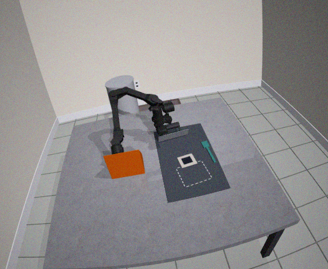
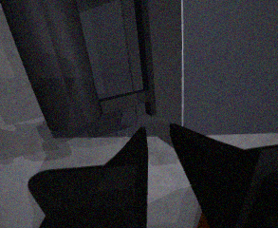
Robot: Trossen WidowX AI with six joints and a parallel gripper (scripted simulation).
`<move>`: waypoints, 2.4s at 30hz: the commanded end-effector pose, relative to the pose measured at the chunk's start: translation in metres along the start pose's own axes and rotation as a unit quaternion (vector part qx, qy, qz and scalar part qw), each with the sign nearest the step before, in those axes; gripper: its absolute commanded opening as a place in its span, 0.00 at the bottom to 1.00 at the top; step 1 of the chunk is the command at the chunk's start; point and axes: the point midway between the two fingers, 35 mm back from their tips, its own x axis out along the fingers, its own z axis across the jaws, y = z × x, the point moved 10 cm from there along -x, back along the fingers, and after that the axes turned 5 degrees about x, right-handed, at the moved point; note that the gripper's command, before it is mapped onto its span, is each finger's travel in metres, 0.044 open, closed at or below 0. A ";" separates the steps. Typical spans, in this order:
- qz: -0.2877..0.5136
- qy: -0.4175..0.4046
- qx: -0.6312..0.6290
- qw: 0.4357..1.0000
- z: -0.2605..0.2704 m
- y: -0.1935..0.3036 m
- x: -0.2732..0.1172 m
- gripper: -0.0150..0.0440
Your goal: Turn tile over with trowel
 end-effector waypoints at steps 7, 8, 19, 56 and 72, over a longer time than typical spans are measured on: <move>-0.001 0.001 -0.001 1.000 -0.024 -0.002 0.000 0.42; 0.000 0.001 0.001 1.000 -0.016 -0.001 0.000 0.42; 0.001 0.002 -0.001 1.000 -0.006 -0.002 -0.002 0.42; -0.001 -0.004 -0.005 1.000 0.072 0.007 -0.019 0.25; -0.001 -0.004 -0.005 1.000 0.072 0.007 -0.019 0.42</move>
